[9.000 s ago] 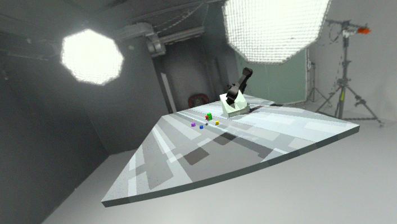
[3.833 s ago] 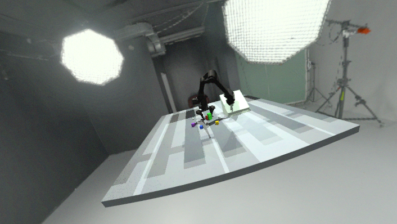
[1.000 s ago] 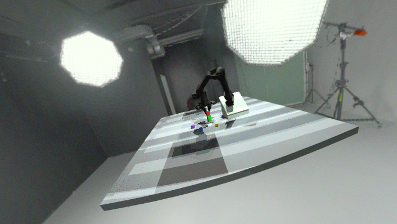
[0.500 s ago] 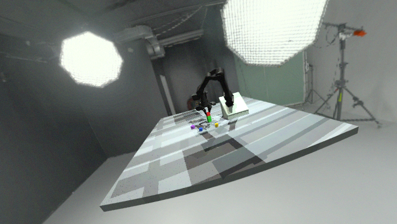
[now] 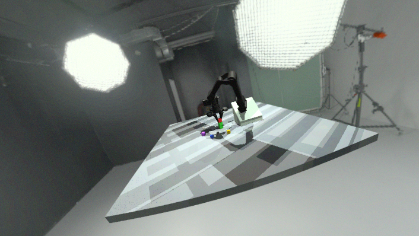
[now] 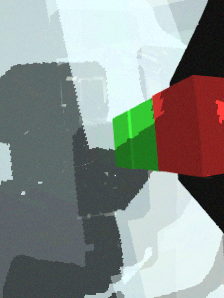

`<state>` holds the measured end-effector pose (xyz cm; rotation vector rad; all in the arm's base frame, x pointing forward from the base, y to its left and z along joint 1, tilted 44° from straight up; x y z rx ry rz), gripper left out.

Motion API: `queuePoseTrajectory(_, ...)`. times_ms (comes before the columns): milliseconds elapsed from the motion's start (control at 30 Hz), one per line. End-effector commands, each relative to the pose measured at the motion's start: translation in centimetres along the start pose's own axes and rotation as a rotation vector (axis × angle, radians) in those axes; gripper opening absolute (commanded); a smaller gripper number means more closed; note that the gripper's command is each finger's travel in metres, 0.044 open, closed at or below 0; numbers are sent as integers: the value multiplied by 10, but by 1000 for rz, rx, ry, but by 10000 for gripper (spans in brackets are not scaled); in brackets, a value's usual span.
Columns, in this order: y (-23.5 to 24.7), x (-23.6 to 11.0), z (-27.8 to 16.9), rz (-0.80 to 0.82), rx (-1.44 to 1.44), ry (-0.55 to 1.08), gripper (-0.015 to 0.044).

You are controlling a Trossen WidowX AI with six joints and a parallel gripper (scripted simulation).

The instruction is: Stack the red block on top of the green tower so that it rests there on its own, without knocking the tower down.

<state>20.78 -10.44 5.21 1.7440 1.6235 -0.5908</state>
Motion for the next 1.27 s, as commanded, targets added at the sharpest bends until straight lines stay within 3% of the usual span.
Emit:
queuePoseTrajectory(0, 0, -2, 0, 3, 6, 3, 0)
queuePoseTrajectory(567, 0, 0, 0, 0, 0, 0, 440)
queuePoseTrajectory(1233, 0, 0, 0, 0, 0, 0, 440)
Point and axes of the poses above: the point midway between the two fingers, 35 mm back from their tips, its own x axis out along the fingers, its own y axis across the jaws, z = x × y, the point moved 10 cm from there along -x, back along the fingers, and after that the axes turned 1 degree about x, right-handed, at the moved point
